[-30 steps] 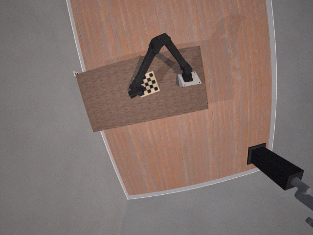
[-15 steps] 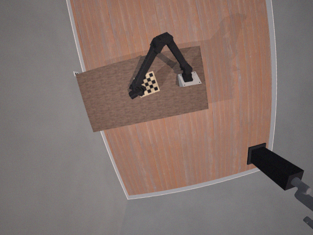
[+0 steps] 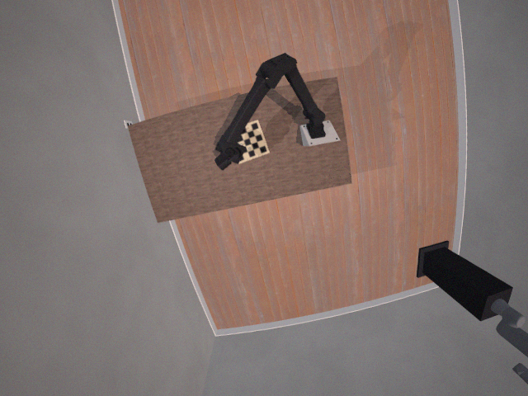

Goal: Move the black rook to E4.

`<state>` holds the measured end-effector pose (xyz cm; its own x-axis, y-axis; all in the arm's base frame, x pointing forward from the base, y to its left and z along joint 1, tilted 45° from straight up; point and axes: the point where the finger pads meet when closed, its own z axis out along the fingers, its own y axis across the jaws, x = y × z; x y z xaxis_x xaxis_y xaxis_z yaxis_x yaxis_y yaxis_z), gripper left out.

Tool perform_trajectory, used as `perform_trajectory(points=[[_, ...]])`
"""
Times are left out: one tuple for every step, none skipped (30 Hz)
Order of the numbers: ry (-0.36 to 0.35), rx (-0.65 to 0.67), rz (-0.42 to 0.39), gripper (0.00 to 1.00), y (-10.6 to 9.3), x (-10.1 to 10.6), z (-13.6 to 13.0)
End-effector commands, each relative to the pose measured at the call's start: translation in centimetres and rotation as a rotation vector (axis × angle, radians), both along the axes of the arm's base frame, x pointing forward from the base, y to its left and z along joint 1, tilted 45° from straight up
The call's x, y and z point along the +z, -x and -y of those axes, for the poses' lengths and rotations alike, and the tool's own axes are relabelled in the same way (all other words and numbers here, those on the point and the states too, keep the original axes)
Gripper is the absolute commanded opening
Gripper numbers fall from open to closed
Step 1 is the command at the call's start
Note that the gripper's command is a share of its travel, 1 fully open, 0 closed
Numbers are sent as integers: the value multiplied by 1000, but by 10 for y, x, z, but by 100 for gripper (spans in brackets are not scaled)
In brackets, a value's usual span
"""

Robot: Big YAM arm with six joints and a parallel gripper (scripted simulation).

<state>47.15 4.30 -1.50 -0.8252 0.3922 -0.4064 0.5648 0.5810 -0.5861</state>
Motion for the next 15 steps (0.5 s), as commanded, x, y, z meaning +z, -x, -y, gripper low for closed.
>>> perform_trajectory(points=[[-20, -21, 71, 35, -24, 19, -8], [-20, -17, 71, 35, -24, 19, -10], [-20, -17, 71, 35, -24, 20, -10], [-22, -17, 78, 100, -26, 19, -11], [-23, -17, 79, 100, -26, 19, -11], [-23, -17, 79, 100, -26, 19, -11], [-23, -17, 79, 100, -26, 19, -11], [-23, -17, 79, 100, -26, 19, -11], [-23, -17, 79, 100, -26, 19, -11], [-23, -17, 79, 100, -26, 19, -11], [-23, -16, 78, 100, -26, 19, -11], [-23, -16, 78, 100, -26, 19, -11], [-23, -16, 78, 100, -26, 19, -11], [-23, -16, 78, 100, -26, 19, -11], [-23, -16, 78, 100, -26, 19, -11]])
